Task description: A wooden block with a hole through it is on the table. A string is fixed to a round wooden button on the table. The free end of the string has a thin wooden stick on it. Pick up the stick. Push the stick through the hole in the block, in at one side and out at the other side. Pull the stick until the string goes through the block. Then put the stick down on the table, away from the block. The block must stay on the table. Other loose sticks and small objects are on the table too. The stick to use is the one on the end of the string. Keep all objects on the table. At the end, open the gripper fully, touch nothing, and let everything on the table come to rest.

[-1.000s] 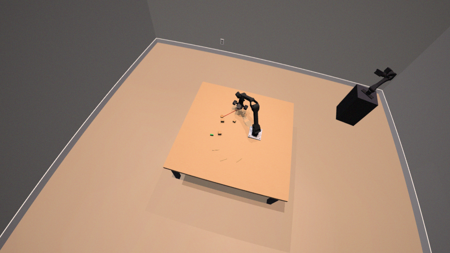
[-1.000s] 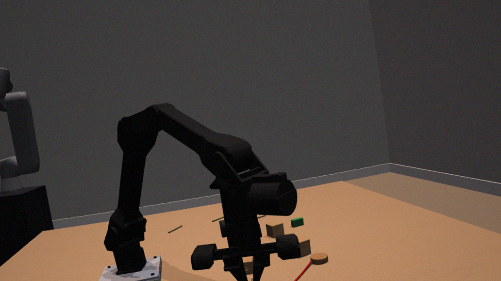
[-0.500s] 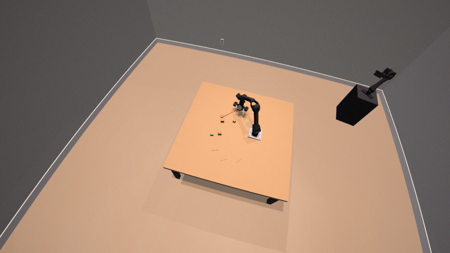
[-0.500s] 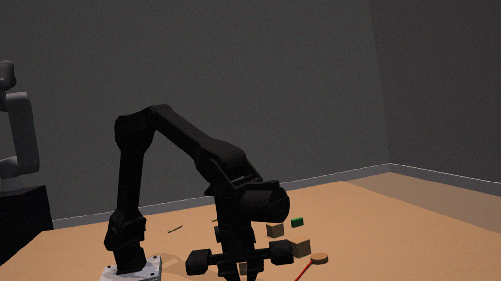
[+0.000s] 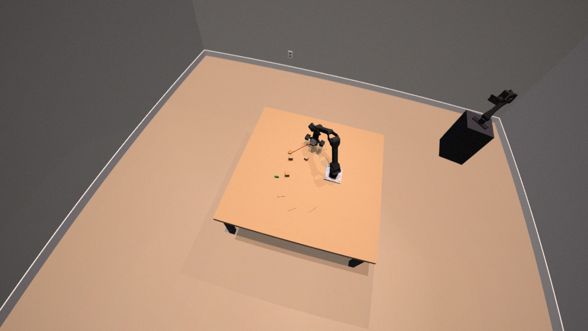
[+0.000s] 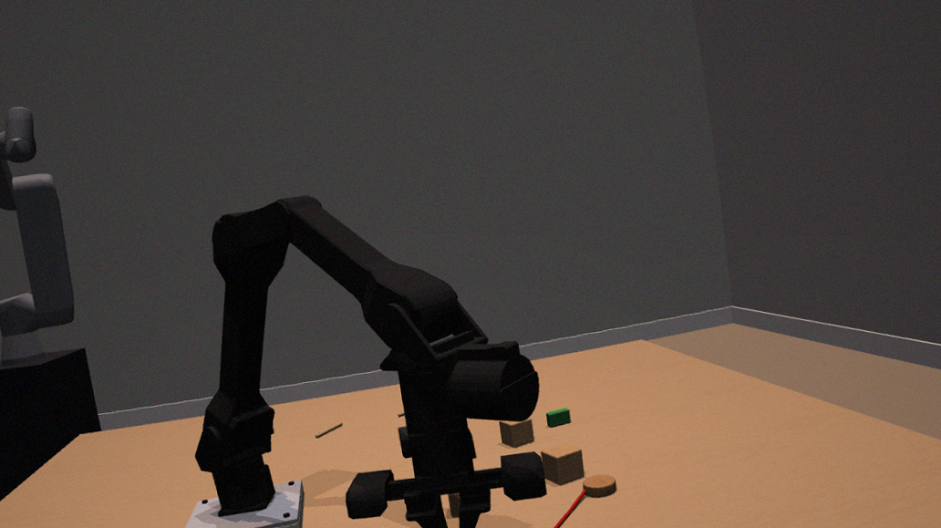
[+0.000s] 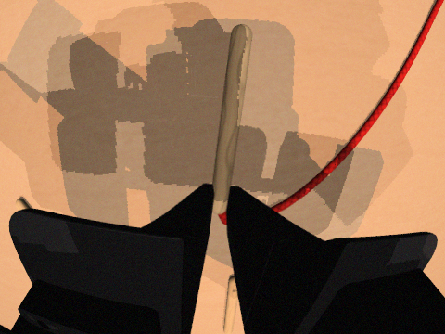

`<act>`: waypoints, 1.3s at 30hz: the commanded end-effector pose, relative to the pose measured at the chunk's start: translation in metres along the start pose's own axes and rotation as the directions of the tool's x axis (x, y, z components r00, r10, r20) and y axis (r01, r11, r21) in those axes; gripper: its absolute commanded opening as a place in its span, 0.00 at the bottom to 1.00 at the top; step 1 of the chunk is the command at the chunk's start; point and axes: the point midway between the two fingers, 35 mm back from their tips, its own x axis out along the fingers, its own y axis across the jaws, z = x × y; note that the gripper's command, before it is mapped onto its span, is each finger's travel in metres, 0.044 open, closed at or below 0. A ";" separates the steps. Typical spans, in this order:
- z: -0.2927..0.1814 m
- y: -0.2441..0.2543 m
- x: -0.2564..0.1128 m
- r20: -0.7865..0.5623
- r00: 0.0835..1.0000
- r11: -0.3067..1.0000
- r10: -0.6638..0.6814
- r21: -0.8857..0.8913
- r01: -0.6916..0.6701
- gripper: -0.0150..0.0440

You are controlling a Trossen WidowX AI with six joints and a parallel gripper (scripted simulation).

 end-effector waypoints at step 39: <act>0.057 -0.001 0.000 0.002 1.000 1.000 0.004 0.001 -0.004 0.25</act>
